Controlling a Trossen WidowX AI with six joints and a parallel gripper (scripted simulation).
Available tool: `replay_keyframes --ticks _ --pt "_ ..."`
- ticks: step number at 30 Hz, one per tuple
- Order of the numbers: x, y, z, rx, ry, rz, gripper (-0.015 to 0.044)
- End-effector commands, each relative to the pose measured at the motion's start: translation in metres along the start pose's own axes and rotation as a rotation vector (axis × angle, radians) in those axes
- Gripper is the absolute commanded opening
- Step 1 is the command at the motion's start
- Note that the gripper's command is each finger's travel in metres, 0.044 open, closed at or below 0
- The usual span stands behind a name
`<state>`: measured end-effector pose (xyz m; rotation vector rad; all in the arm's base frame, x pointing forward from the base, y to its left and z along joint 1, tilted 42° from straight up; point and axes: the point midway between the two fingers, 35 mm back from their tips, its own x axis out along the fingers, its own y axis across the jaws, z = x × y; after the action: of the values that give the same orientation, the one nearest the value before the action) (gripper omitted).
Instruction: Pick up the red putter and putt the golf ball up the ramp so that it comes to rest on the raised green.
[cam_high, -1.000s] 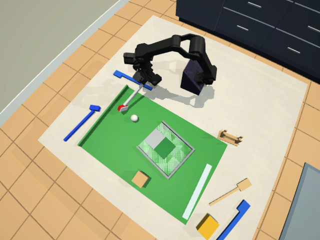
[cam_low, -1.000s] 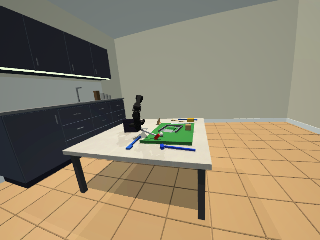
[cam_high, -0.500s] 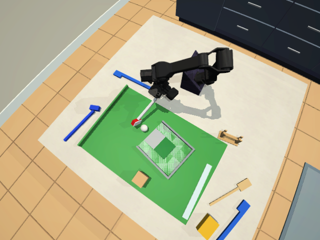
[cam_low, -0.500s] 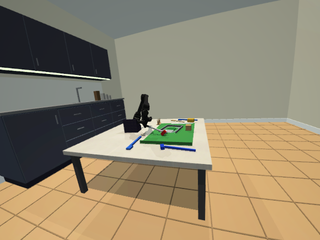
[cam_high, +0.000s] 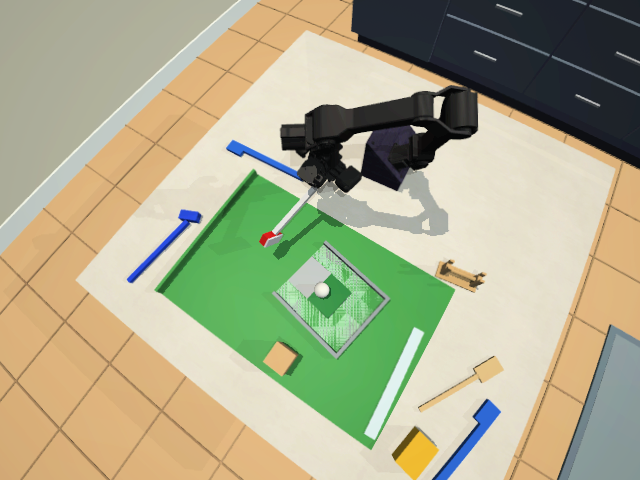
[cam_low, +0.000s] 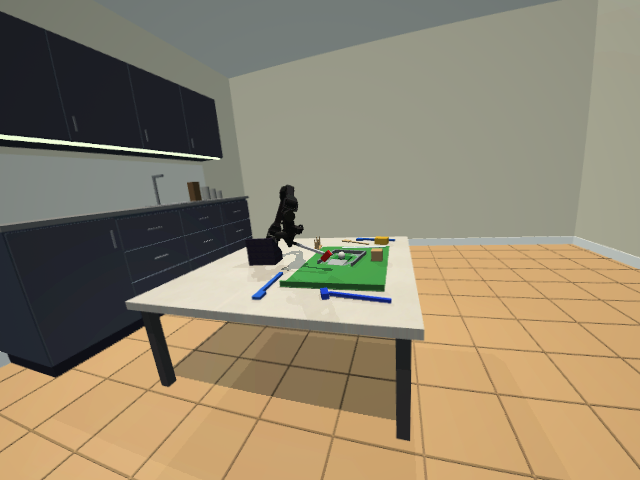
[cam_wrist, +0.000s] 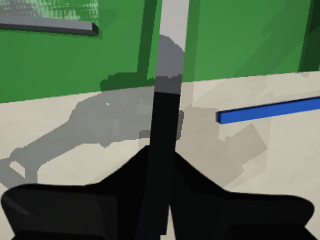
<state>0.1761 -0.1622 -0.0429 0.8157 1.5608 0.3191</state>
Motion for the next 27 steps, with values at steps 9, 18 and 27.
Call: replay_keyframes --ticks 9,18,27 --pt "-0.0031 -0.0001 0.0002 0.000 -0.003 -0.002 0.0000" --pt "-0.0031 -0.0001 0.0002 0.000 -0.003 -0.002 0.0000" --pt "-0.0031 -0.0001 0.0002 0.000 -0.003 -0.002 0.0000"
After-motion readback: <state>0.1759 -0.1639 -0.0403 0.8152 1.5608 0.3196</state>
